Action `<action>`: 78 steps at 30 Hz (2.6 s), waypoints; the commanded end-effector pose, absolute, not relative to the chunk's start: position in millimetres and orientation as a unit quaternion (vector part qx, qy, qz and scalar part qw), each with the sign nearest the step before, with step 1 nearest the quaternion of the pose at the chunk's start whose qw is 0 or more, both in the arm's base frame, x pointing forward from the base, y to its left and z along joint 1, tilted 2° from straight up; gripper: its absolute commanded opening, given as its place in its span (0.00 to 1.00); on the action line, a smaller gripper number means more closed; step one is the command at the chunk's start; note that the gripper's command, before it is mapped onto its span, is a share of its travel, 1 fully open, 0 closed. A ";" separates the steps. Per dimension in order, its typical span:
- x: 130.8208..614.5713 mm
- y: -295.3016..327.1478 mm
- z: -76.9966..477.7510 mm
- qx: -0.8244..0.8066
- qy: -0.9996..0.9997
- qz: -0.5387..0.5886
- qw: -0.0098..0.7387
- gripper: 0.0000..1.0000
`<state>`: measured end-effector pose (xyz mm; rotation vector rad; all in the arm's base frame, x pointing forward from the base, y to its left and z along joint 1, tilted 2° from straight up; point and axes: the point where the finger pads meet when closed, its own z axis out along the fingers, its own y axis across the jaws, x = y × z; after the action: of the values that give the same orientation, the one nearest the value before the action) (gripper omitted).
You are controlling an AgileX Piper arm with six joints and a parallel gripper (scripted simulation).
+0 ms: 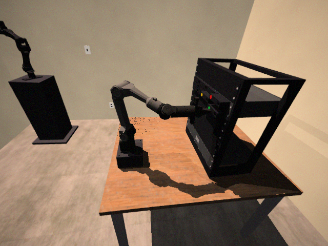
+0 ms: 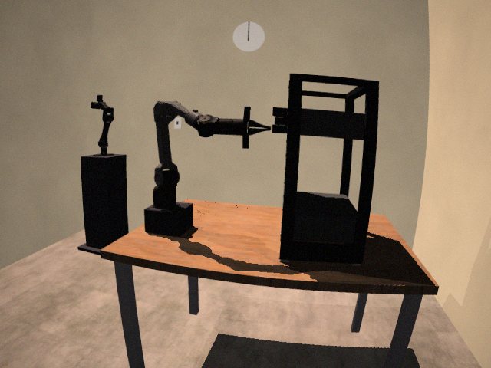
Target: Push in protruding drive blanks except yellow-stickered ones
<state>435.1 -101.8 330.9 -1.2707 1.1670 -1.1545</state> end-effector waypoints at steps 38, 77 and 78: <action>448.4 -100.9 331.3 -0.527 0.484 -0.480 0.508 0.00; 469.2 -99.7 330.9 -0.527 0.484 -0.480 0.508 0.00; 469.2 -99.7 330.9 -0.527 0.484 -0.480 0.508 0.00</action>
<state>466.9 -99.3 330.7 -1.2726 1.1655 -1.1557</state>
